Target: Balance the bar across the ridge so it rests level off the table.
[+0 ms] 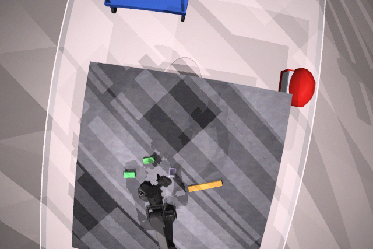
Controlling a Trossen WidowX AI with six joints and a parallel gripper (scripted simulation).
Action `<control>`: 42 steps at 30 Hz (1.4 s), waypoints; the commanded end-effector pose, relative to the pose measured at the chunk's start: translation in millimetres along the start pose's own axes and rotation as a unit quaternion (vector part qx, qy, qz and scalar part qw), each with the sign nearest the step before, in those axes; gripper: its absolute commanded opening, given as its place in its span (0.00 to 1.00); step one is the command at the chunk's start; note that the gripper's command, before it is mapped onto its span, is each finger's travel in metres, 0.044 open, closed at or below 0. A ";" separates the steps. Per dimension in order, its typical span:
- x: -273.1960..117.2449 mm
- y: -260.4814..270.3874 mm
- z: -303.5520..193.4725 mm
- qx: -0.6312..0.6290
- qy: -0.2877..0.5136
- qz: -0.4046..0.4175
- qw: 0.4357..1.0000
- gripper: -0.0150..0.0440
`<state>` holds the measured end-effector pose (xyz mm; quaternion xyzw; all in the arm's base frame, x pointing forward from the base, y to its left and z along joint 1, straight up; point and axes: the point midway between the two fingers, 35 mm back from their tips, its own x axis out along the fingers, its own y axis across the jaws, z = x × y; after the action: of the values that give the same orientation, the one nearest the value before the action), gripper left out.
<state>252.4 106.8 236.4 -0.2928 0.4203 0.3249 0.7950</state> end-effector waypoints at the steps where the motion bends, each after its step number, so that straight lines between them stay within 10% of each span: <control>1: 3.7 -14.4 -9.0 0.051 0.017 -0.011 0.998 0.79; 42: 17.3 -130.7 -161.2 0.565 0.149 -0.116 0.803 0.79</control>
<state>285.3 -75.7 173.4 0.0908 0.6031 -0.0830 0.7881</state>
